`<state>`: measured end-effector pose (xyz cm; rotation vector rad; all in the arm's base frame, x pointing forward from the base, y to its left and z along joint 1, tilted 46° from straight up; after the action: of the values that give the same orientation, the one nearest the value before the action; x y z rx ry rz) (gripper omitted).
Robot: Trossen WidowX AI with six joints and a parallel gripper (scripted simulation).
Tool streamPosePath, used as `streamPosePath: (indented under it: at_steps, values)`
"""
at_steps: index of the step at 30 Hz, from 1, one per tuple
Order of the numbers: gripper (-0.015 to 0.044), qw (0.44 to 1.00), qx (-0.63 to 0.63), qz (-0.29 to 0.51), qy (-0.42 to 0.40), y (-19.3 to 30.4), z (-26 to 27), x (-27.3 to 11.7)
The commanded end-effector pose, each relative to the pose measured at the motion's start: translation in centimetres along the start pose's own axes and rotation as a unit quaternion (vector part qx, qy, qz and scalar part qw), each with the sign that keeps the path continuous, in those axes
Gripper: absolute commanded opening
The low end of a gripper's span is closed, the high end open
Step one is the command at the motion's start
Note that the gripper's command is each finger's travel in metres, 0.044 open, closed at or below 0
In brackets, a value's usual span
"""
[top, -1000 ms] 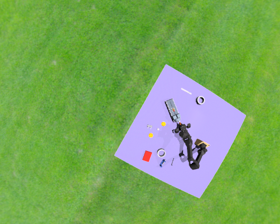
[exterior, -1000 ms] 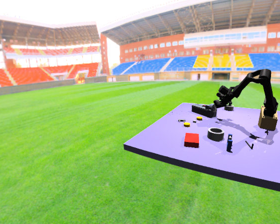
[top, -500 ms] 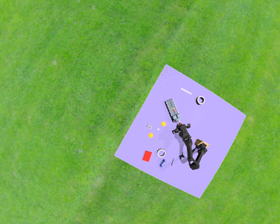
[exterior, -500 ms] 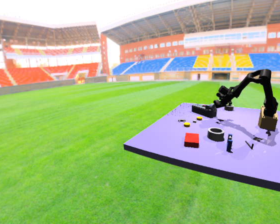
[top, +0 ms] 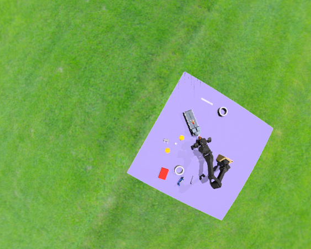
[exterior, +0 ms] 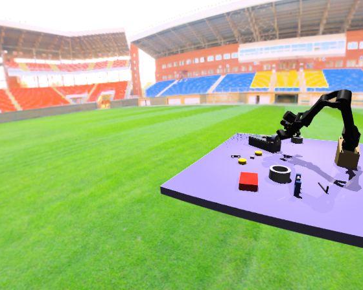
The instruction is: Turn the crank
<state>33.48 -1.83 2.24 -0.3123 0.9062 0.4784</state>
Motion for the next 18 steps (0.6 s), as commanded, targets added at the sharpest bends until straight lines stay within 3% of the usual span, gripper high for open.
streamPosePath:
  at_steps: [1, 18]
  values:
    - [0.0, 1.0, -0.007, 0.002, -0.01, 0.21, 0.74, 0.0]
    - [0.0, 1.0, -0.007, 0.002, -0.01, 0.37, 0.98, 0.1]
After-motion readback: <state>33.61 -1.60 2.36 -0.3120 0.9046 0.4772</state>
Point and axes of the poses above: the point midway between the two fingers, 35 mm back from their tips, its own x axis out along the fingers, its own z axis across the jaws, y = z × x, the point moved 8 cm from there along -x, back along the fingers, and after that the axes turned 13 degrees about x, right-handed, at the moved point
